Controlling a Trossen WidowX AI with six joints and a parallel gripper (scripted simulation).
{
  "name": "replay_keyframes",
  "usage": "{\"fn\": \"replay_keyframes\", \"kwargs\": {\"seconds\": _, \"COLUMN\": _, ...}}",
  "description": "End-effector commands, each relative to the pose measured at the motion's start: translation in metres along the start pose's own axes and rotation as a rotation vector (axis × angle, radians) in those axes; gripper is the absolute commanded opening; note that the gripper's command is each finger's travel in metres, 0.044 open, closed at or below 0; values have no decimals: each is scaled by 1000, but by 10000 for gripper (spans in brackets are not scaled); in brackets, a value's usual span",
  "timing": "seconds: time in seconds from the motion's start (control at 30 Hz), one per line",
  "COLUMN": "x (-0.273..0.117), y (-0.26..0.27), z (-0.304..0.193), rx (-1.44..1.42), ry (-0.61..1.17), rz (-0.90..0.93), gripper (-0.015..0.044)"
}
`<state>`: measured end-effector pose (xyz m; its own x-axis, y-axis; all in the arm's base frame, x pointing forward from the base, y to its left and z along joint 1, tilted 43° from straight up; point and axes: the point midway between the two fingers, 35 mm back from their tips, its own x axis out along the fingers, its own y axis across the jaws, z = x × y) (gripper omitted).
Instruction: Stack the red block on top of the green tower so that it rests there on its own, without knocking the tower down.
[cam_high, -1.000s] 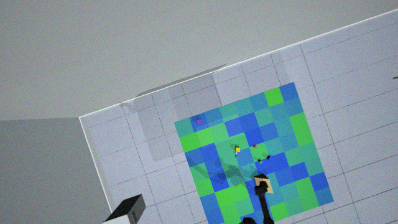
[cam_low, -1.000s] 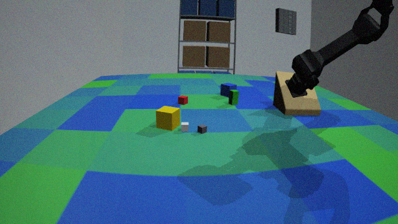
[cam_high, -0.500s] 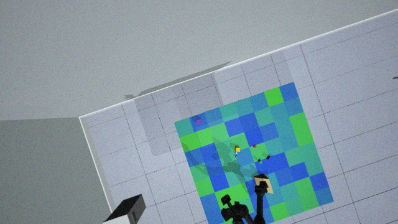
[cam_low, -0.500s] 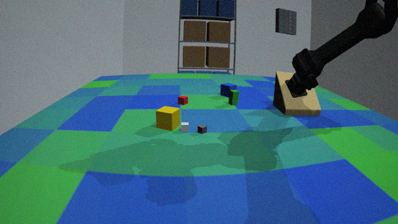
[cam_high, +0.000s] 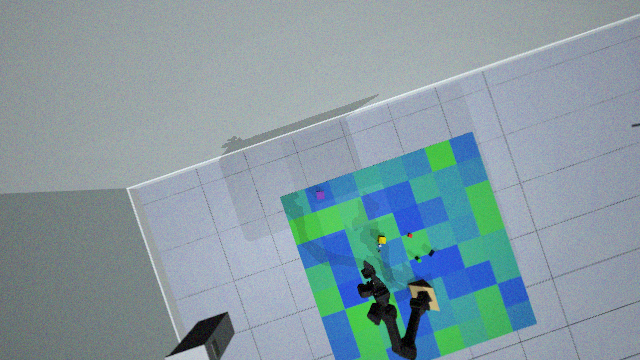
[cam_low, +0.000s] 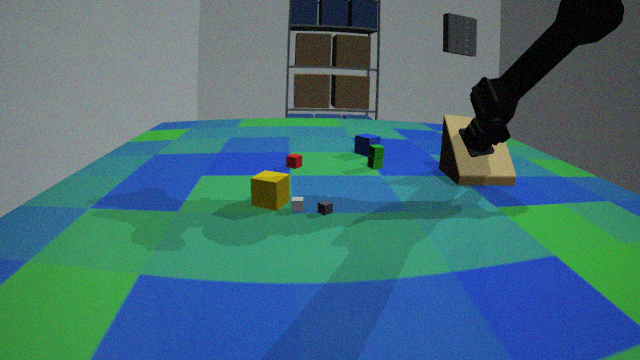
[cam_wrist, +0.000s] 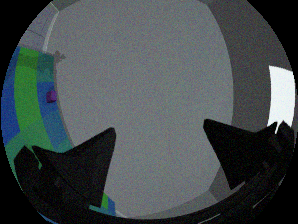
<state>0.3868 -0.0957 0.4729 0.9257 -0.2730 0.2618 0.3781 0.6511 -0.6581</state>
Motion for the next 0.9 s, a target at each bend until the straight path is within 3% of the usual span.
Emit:
{"fn": "replay_keyframes", "kwargs": {"seconds": 0.0, "x": 23, "y": 46, "z": -56, "rx": 75, "ry": 152, "rz": 182, "gripper": 440}}
{"fn": "replay_keyframes", "kwargs": {"seconds": 0.37, "x": 20, "y": 143, "z": -194, "rx": 362, "ry": 595, "rz": 547, "gripper": 440}}
{"fn": "replay_keyframes", "kwargs": {"seconds": 0.87, "x": -74, "y": 234, "z": -326, "rx": 945, "ry": 1322, "rz": 826, "gripper": 440}}
